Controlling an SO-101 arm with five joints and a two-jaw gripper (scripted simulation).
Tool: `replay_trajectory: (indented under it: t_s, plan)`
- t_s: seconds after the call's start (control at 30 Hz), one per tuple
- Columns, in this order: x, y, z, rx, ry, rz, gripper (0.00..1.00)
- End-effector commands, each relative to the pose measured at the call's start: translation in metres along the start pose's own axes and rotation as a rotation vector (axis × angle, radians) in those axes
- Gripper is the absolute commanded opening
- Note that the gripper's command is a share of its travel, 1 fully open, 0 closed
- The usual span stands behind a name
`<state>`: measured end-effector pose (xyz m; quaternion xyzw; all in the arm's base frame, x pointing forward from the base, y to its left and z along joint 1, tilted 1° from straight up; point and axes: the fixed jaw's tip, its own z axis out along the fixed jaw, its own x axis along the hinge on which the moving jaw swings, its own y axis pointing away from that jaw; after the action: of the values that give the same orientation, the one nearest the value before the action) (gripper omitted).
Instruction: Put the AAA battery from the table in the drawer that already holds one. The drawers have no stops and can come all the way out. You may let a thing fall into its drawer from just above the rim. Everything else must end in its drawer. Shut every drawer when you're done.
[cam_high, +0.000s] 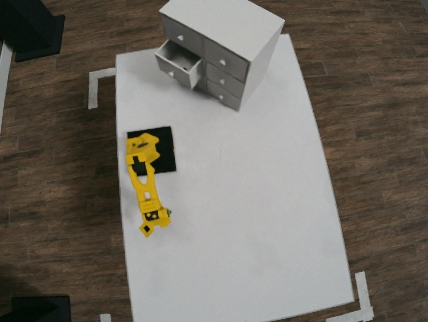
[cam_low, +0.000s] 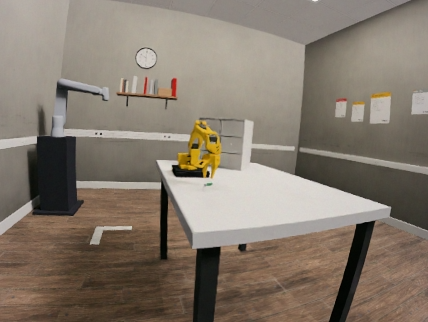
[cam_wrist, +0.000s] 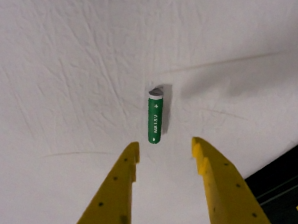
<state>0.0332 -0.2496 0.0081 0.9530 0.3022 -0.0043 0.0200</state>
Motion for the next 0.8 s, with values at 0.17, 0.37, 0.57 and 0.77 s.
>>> replay_trajectory:
  t_s: [0.17, 0.37, 0.57, 0.77]
  plan:
    - [0.001, -0.003, 0.016, 0.023, 0.013, 0.013, 0.19]
    - [0.001, -0.003, 0.016, 0.023, 0.013, 0.013, 0.19]
    - [0.001, -0.003, 0.022, 0.023, 0.013, 0.013, 0.19]
    - [0.001, -0.003, 0.026, 0.023, 0.013, 0.013, 0.19]
